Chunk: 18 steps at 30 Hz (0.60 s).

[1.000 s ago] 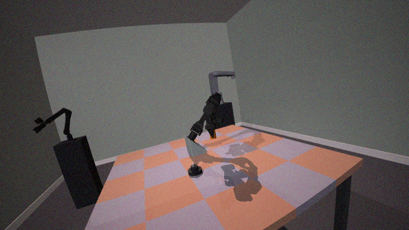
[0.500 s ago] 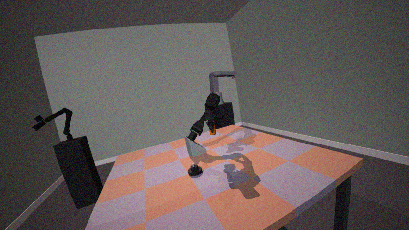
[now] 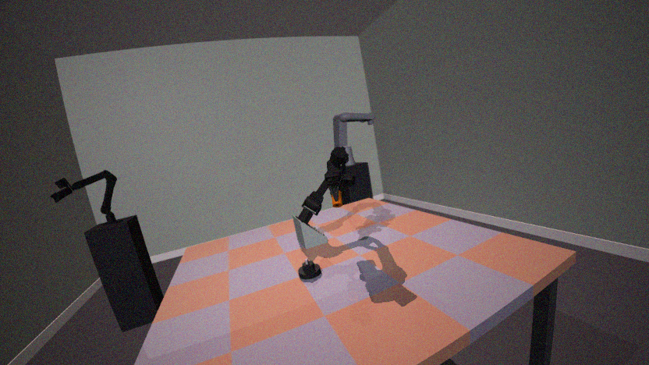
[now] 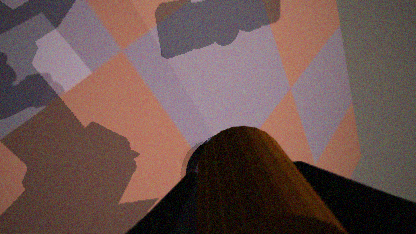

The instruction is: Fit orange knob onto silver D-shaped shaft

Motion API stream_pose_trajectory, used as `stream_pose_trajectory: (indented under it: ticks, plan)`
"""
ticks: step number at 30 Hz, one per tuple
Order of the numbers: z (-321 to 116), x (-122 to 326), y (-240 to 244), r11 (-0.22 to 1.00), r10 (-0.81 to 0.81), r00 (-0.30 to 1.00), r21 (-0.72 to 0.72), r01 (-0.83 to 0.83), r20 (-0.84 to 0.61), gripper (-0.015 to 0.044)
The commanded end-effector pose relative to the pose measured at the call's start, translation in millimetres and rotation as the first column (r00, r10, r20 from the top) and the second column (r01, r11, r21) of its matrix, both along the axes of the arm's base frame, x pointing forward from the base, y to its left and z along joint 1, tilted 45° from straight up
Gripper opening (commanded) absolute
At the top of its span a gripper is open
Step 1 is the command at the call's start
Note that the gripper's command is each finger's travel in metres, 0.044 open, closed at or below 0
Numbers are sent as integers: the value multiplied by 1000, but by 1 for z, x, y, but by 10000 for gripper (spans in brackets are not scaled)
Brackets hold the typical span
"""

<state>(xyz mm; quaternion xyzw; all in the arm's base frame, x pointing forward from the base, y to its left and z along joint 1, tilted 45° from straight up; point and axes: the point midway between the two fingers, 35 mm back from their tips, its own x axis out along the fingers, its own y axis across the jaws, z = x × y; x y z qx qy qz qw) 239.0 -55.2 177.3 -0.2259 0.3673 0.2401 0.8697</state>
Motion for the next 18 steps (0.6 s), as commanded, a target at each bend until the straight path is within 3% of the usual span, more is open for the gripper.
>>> stream_pose_trajectory:
  ticks: [1,7,18]
  plan:
    - [11,0,-7,996,-67,995,-59,71,69,0]
    - [22,-1,-14,980,-143,978,-114,162,153,0]
    - [22,-1,-13,972,-167,969,-132,193,182,0]
